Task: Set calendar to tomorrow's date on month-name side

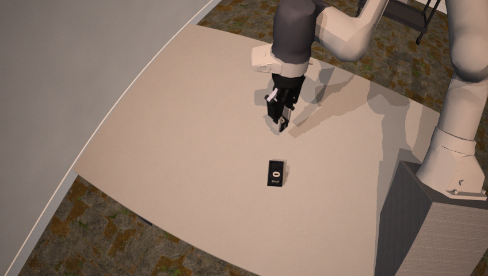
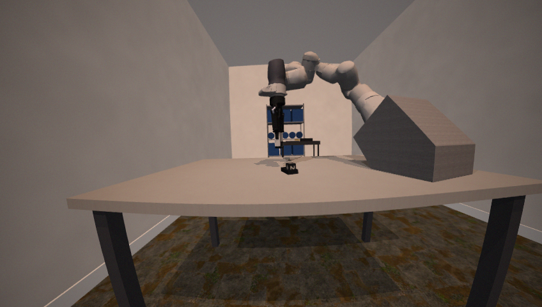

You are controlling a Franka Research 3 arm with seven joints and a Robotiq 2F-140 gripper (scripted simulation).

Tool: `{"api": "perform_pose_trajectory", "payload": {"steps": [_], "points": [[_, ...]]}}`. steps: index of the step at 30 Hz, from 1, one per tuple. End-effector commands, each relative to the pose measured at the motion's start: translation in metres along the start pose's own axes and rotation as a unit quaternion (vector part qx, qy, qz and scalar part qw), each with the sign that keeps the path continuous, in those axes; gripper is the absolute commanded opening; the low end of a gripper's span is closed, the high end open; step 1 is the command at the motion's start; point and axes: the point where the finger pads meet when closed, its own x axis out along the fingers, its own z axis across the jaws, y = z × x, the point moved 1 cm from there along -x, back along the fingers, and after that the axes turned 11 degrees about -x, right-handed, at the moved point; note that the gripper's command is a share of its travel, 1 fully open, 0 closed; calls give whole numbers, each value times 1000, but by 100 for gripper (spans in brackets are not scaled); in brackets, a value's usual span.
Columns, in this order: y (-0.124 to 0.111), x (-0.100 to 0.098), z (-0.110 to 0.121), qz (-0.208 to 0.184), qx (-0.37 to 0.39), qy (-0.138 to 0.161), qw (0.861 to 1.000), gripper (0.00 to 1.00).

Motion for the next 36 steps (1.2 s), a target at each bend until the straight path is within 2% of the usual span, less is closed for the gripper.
{"api": "perform_pose_trajectory", "payload": {"steps": [1,12,26,28,29,36], "points": [[0,-1,-2,5,87,0,996,17],[0,-1,-1,5,157,0,988,17],[0,-1,-1,5,280,1,960,17],[0,-1,-1,5,280,1,960,17],[0,-1,-1,5,301,1,954,17],[0,-1,-1,5,354,1,935,17]]}}
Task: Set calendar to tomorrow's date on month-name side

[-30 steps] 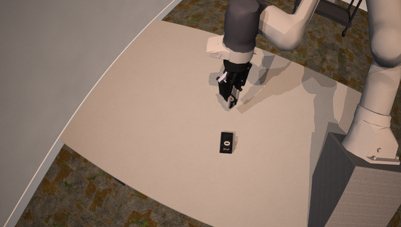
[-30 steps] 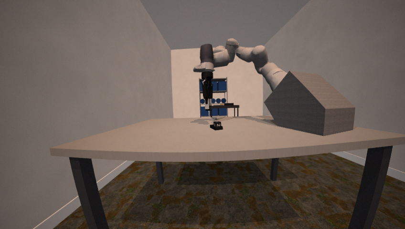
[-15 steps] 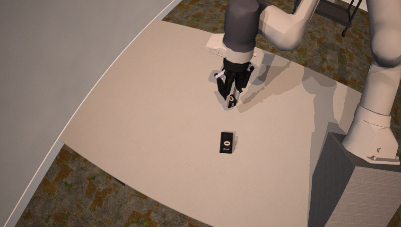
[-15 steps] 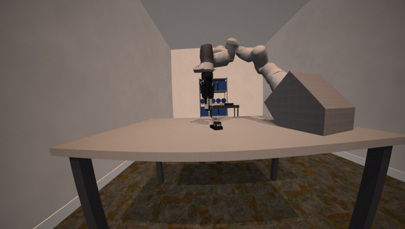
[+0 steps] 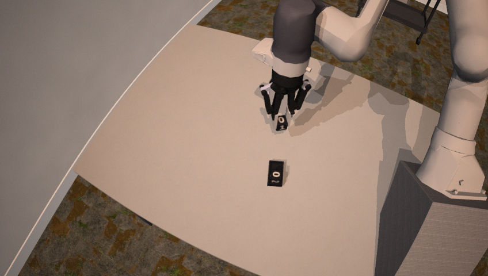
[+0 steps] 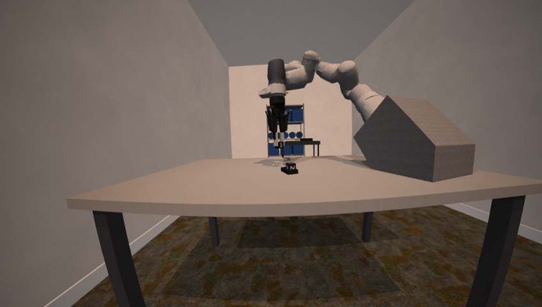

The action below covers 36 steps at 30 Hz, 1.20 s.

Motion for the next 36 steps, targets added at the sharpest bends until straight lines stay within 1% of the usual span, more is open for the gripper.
{"api": "perform_pose_trajectory", "payload": {"steps": [1,7,9,10,15,23,26,27,32,33,36], "points": [[-2,-1,-1,5,86,2,996,17],[-2,-1,-1,4,134,3,991,17],[-2,-1,-1,4,134,3,991,17],[-2,-1,-1,4,156,3,988,17],[-2,-1,-1,4,191,3,982,17],[-2,-1,-1,4,259,3,966,17],[-2,-1,-1,4,259,3,966,17],[-2,-1,0,4,286,3,958,17],[-2,-1,0,4,324,3,946,17],[-2,-1,0,4,325,3,946,17],[-2,-1,0,4,354,3,935,17]]}}
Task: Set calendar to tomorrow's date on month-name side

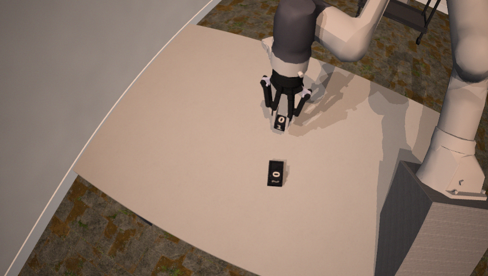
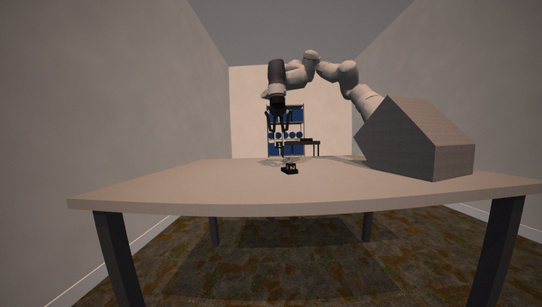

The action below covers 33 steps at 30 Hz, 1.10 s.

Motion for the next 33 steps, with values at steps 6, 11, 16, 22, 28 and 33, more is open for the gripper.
{"api": "perform_pose_trajectory", "payload": {"steps": [6,11,16,22,28,33], "points": [[-2,-1,0,2,117,5,993,17],[-2,-1,0,2,164,5,986,17],[-2,-1,0,2,203,5,979,17],[-2,-1,0,2,246,5,969,17],[-1,-1,0,2,294,5,956,17],[-1,-1,0,1,331,5,944,17]]}}
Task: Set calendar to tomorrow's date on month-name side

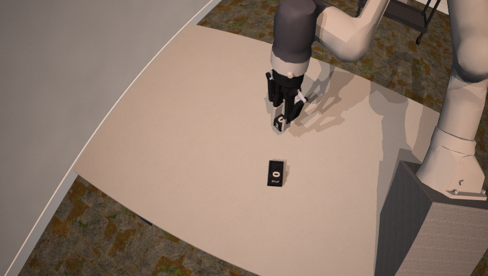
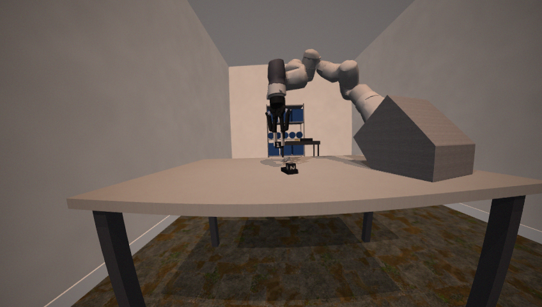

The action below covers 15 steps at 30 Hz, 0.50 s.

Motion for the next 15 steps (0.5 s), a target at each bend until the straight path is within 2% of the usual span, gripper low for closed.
{"api": "perform_pose_trajectory", "payload": {"steps": [1,8,15], "points": [[-2,-1,1,0,87,5,996,17],[-2,-1,1,0,126,5,992,17],[-1,-1,1,-1,195,5,981,17]]}}
